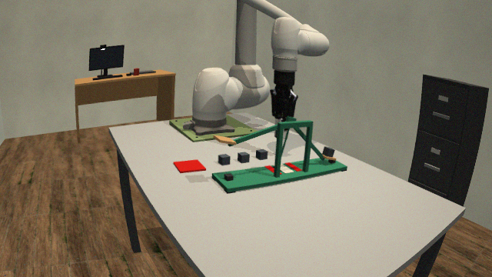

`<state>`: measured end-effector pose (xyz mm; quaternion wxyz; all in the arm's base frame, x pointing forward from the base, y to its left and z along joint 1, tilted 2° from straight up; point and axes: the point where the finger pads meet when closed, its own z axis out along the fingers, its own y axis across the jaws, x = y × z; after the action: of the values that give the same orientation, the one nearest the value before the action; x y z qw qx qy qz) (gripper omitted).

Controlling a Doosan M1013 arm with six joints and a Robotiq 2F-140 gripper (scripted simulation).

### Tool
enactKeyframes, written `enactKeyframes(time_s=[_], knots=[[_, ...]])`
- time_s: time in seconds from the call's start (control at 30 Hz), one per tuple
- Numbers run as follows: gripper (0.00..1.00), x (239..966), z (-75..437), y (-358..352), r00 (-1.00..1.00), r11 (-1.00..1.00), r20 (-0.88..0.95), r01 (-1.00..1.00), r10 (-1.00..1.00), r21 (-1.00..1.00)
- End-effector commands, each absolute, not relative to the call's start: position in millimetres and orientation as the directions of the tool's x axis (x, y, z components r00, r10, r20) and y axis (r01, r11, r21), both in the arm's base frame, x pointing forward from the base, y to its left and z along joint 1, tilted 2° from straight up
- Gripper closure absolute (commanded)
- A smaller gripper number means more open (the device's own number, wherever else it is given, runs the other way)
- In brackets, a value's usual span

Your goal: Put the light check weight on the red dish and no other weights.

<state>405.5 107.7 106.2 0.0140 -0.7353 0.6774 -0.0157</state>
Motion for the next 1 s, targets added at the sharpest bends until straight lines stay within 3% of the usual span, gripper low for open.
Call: enactKeyframes(time_s=[0.0, 0.3, 0.97], knots=[[0.76, 405.4, 106.5, 107.3, 0.071, -0.071, 0.004, -0.997, -0.997, -0.042], [0.76, 405.1, 109.1, 102.1, -0.045, 0.045, -0.001, -0.998, -0.999, -0.042], [0.76, 393.6, 187.8, -56.3, -0.045, 0.045, -0.001, -0.998, -0.999, -0.042]])
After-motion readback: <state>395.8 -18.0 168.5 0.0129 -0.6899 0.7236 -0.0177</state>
